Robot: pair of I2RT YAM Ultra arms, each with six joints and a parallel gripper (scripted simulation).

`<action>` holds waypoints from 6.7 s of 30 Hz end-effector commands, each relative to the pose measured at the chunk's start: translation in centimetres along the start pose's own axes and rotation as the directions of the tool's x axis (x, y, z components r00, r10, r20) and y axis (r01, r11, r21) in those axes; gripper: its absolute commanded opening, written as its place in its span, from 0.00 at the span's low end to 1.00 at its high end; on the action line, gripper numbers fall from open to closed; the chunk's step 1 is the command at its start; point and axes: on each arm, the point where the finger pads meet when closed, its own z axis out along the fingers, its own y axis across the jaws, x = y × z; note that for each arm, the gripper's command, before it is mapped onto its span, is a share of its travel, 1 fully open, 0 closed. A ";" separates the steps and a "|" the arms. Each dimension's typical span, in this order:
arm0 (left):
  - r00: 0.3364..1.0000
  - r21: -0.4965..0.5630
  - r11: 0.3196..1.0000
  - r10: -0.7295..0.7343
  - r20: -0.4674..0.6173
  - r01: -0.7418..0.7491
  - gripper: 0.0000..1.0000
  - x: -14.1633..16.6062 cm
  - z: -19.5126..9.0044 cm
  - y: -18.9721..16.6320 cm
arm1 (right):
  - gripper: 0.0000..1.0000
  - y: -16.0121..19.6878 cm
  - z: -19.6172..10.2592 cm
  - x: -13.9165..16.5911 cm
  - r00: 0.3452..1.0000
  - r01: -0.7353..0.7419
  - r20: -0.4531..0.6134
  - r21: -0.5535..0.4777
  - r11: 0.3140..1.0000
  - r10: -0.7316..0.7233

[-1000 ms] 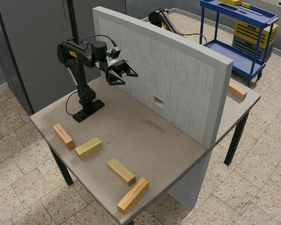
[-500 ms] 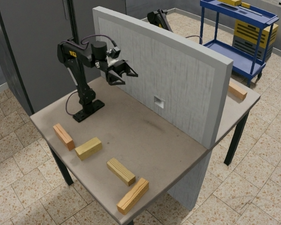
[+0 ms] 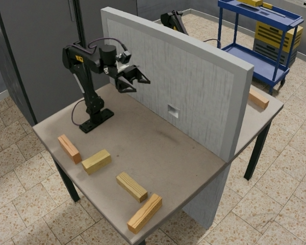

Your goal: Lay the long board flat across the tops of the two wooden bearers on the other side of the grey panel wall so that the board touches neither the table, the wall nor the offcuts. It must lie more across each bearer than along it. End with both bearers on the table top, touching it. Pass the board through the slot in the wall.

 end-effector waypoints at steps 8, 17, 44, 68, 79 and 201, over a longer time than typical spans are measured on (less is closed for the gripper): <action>0.995 0.010 1.000 -0.023 0.096 0.022 0.00 -2.9 -0.6 0.1 | 0.72 -0.3 -0.4 -2.8 0.998 -0.010 0.067 0.011 1.000 0.009; 0.997 0.003 1.000 -0.032 0.064 0.031 0.00 -1.8 -0.5 0.5 | 0.72 -0.3 -0.4 -2.8 0.998 -0.010 0.067 0.011 1.000 0.009; 0.996 0.013 1.000 -0.030 0.080 0.029 0.00 -0.5 2.0 0.0 | 0.72 -0.3 -0.4 -2.8 0.998 -0.010 0.067 0.011 1.000 0.009; 0.995 0.024 0.999 -0.024 0.095 0.022 0.00 -0.4 2.8 -0.7 | 0.72 -0.3 -0.4 -2.8 0.998 -0.010 0.067 0.011 1.000 0.009; 0.993 0.027 1.000 -0.016 0.115 0.013 0.72 -0.7 2.8 -0.8 | 0.72 -0.3 -0.4 -2.8 0.998 -0.010 0.067 0.011 1.000 0.009; 0.686 -0.043 0.999 0.016 0.728 0.022 0.72 -21.5 -24.8 10.3 | 0.72 0.5 0.4 0.0 1.000 -0.016 0.003 -0.027 1.000 0.016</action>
